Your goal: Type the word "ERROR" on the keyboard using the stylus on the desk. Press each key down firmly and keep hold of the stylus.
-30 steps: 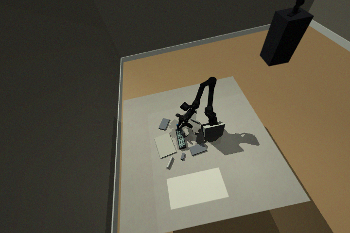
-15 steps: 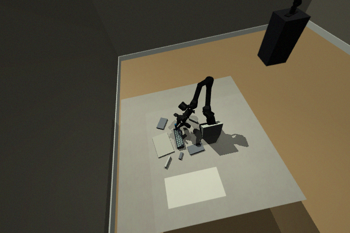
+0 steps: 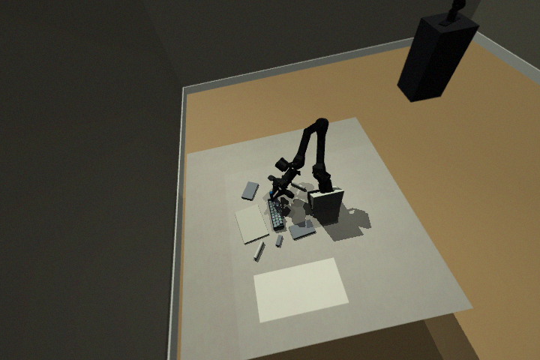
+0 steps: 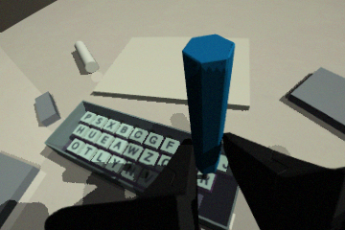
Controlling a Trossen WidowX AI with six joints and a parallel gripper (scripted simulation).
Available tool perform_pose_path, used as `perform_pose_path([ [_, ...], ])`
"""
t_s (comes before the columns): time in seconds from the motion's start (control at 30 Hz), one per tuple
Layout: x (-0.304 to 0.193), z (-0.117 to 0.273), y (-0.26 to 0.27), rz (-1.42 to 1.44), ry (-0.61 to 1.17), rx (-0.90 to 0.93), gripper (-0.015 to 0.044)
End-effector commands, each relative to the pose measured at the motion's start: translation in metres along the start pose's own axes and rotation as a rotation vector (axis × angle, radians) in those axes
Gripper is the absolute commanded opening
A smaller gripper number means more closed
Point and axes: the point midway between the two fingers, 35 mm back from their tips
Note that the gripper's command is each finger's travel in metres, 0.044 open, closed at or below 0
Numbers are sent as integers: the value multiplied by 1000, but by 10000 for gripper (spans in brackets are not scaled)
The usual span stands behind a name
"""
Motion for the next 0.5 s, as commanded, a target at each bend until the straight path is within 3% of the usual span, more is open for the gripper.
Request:
perform_pose_path([
  [0.0, 0, -1, 2, 3, -1, 7, 81],
  [0.47, 28, 14, 1, 2, -1, 8, 81],
])
Point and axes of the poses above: the point midway between the two fingers, 35 mm back from their tips, its own z axis back along the fingers, its own y axis across the jaws, x = y × z
